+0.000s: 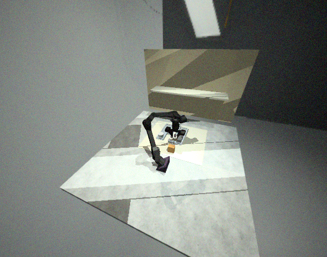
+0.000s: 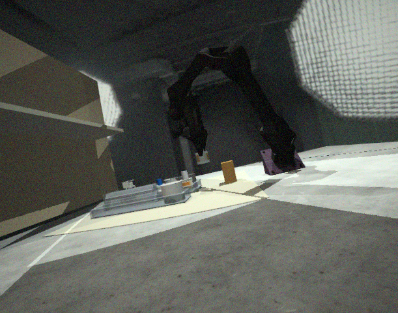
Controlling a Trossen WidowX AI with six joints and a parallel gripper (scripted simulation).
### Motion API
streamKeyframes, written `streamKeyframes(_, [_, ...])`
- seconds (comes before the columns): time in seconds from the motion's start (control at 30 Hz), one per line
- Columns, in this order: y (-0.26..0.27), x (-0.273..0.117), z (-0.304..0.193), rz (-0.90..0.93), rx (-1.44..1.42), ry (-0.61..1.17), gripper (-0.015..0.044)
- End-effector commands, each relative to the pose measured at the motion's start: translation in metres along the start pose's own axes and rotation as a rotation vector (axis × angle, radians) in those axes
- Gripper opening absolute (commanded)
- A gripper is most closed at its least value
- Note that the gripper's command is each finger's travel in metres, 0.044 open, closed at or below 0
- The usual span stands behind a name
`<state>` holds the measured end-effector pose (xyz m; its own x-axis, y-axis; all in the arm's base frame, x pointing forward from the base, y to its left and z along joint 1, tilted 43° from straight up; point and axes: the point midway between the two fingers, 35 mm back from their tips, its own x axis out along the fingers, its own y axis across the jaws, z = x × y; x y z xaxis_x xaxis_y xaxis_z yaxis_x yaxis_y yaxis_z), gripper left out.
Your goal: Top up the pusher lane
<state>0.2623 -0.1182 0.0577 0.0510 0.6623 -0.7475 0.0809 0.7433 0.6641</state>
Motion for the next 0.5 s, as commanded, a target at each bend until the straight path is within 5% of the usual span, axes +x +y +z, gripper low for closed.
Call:
streamKeyframes(0.0, [0.022,0.011,0.006,0.009,0.015,-0.003,0.0])
streamKeyframes(0.47, [0.058,0.036,0.014,0.021,0.022,-0.001,0.0])
